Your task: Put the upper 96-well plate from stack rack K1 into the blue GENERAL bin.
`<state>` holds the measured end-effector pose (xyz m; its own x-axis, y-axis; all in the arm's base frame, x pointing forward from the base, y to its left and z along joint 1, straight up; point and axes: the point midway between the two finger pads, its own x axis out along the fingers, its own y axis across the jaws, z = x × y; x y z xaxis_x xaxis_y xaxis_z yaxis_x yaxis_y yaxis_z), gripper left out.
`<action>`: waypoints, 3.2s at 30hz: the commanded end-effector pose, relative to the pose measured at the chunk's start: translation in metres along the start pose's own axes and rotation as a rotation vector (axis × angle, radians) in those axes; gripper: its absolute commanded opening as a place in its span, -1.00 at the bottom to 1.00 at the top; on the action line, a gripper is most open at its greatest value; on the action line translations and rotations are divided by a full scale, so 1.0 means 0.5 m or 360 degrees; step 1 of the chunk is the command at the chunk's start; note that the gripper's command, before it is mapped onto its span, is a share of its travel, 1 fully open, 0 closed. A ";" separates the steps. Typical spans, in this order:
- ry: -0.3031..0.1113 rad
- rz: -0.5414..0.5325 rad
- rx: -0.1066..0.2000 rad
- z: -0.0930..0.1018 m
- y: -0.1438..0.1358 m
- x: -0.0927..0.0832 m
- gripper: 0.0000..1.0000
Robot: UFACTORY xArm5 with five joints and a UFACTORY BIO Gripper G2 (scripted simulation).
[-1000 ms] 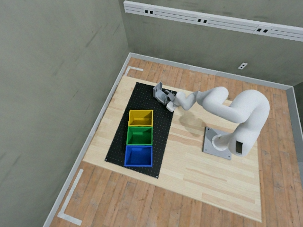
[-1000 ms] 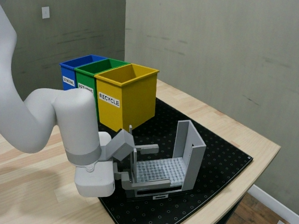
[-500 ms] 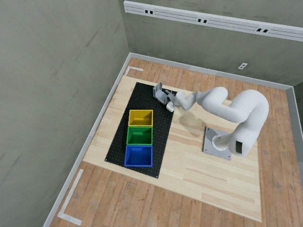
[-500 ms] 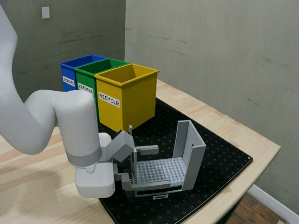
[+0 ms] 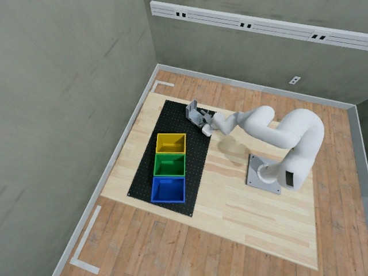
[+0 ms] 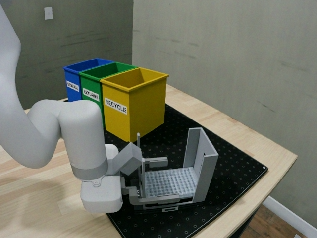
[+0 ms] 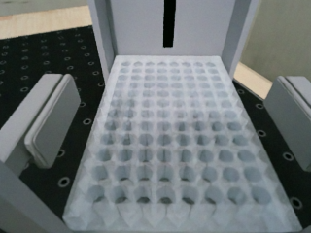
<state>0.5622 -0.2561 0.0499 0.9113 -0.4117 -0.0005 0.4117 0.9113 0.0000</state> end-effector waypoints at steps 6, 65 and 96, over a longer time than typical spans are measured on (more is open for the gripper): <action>-0.0004 0.0000 -0.0005 -0.008 0.000 0.001 -0.25; -0.0004 0.0000 -0.0005 -0.015 0.000 0.001 -1.00; -0.0004 0.0000 -0.0005 0.003 0.000 0.001 -1.00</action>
<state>0.5623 -0.2561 0.0477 0.9113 -0.4117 -0.0003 0.4117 0.9113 0.0000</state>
